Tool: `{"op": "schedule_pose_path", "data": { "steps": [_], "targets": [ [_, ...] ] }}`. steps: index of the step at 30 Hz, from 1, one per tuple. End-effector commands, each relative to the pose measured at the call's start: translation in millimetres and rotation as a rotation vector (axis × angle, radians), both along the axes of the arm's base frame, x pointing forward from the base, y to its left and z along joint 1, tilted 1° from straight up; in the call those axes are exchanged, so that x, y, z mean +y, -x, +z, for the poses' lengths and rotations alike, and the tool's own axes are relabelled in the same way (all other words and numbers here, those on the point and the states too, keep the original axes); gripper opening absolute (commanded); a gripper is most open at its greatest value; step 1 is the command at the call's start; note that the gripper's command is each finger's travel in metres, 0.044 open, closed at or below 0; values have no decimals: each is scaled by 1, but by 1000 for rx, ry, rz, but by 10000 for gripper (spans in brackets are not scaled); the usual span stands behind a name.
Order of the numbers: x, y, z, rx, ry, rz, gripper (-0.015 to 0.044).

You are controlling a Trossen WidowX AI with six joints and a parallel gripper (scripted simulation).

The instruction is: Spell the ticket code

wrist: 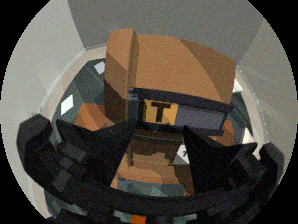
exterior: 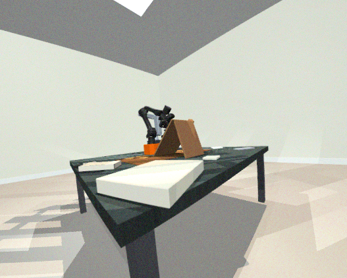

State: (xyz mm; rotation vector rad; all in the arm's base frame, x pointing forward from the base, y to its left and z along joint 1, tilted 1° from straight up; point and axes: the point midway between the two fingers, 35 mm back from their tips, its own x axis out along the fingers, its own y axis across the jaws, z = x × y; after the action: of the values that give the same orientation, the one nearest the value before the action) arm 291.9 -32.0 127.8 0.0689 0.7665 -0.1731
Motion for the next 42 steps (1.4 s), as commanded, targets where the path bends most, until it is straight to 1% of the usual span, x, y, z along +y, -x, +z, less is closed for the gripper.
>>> {"op": "schedule_pose_path", "data": {
  "steps": [1,10,11,18,20,27,35,42],
  "targets": [
    [0,0,0,1,0,0,242],
    [0,0,0,1,0,0,6],
    [0,0,0,1,0,0,0],
    [0,0,0,1,0,0,0],
    [-1,-2,0,29,-1,0,0],
    [-19,-15,3,322,-30,-4,0],
    [-40,-22,6,649,-112,-3,0],
    [-41,-23,6,675,-121,-3,0]
  ]
}}
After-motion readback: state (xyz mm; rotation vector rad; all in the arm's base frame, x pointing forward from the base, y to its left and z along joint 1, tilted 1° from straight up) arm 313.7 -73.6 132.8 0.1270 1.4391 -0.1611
